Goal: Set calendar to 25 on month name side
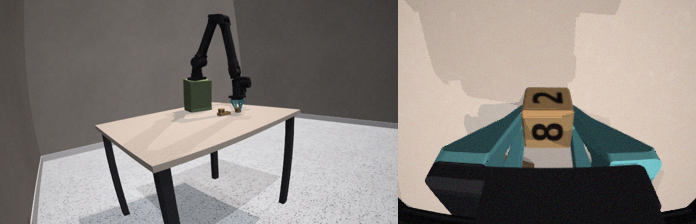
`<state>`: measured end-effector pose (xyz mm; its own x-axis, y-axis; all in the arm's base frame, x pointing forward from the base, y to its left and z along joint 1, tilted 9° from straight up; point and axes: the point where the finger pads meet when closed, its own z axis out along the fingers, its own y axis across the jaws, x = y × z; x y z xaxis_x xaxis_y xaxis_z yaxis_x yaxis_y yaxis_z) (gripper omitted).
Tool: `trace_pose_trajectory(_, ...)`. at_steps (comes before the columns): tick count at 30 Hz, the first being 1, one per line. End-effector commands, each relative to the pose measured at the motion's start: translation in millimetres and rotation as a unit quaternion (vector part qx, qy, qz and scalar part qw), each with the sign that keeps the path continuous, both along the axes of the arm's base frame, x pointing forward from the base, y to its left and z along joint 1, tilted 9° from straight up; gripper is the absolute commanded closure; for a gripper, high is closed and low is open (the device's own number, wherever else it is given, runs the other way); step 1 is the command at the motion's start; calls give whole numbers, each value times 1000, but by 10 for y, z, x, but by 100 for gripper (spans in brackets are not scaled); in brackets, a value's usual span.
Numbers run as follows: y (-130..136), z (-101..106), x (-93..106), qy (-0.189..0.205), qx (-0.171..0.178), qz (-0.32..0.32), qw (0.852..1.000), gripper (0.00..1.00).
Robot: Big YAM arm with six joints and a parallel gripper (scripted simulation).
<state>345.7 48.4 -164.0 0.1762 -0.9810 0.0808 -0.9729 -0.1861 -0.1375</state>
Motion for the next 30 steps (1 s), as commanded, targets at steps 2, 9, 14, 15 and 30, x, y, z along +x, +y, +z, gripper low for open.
trace_pose_trajectory(2, -25, -29, 49, -3, 3, -1, 1000, 68)
trace_pose_trajectory(9, -25, -29, 49, -3, 3, -1, 1000, 61)
trace_pose_trajectory(14, -25, -29, 49, -3, 3, -1, 1000, 57)
trace_pose_trajectory(15, -25, -29, 49, -3, 3, -1, 1000, 53)
trace_pose_trajectory(30, -11, 103, 48, -7, 3, -1, 1000, 53)
